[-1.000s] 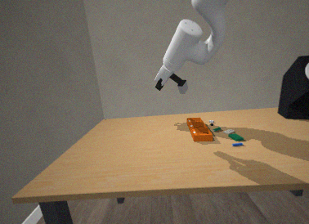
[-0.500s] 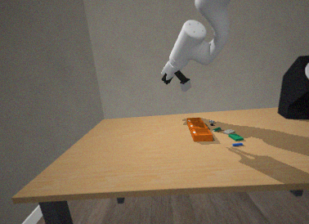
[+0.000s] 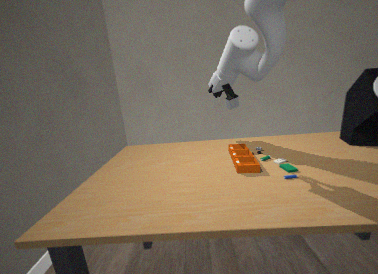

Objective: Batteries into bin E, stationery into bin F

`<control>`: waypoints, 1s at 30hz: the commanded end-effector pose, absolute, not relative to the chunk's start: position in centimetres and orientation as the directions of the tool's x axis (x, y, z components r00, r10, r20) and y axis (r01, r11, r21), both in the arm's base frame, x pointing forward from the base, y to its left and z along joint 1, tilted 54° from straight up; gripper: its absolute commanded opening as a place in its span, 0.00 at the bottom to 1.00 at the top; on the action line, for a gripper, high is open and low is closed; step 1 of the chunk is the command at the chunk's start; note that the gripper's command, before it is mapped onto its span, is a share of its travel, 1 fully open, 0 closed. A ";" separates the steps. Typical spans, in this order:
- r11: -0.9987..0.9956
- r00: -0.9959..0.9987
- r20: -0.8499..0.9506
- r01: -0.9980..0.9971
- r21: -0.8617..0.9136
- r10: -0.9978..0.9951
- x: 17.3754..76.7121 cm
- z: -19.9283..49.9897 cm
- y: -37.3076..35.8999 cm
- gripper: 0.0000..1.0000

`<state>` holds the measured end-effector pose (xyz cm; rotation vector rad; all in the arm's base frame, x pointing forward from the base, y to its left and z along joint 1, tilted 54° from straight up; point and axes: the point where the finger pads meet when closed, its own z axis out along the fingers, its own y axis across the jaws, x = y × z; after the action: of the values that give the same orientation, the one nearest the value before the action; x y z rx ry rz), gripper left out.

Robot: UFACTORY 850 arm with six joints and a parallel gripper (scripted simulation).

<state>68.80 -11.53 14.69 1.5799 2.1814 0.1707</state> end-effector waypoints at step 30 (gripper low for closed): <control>-0.302 0.303 0.030 0.953 -0.026 0.953 54.2 8.4 -11.4 0.07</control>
<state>55.95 -11.84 8.90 2.4239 1.9229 0.0089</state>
